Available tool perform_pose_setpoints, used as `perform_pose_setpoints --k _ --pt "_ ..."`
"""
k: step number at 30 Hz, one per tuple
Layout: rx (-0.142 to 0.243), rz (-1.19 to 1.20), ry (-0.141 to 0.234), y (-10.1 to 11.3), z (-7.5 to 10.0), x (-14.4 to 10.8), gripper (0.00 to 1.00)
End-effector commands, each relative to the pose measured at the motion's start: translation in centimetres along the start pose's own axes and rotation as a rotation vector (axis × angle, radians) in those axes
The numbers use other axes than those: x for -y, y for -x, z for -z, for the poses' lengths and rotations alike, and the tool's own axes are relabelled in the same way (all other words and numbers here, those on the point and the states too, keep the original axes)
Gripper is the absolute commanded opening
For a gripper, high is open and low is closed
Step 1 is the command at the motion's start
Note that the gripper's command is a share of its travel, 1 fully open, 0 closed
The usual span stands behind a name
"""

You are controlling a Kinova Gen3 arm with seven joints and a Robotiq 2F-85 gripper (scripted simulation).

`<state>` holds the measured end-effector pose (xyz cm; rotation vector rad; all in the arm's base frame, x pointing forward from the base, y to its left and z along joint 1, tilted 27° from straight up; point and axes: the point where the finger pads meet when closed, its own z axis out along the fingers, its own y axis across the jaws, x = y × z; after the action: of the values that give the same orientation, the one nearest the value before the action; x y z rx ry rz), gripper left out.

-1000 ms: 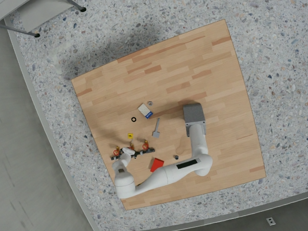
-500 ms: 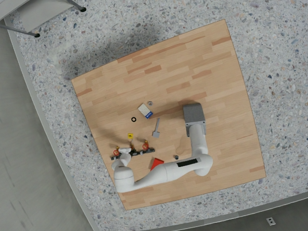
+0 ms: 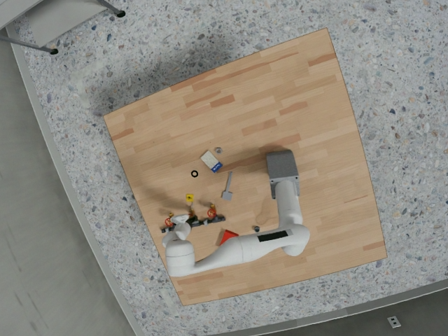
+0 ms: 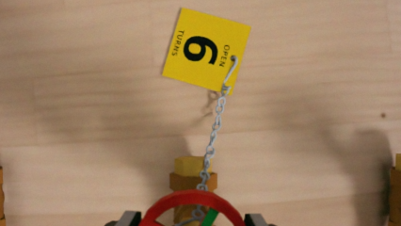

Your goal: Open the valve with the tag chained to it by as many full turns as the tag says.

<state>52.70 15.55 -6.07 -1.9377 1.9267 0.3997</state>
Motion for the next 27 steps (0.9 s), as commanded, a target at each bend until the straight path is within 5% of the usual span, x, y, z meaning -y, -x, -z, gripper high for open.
perform_pose_setpoints --k 1,7,8,27 --pt "-0.001 0.004 -0.002 -0.04 0.08 0.08 0.52" --pt "-0.001 0.007 -0.002 -0.04 0.08 0.08 0.52" --pt "-0.001 0.007 -0.002 -0.04 0.08 0.08 1.0" --pt "-0.001 0.007 -0.002 -0.04 0.08 0.08 1.0"
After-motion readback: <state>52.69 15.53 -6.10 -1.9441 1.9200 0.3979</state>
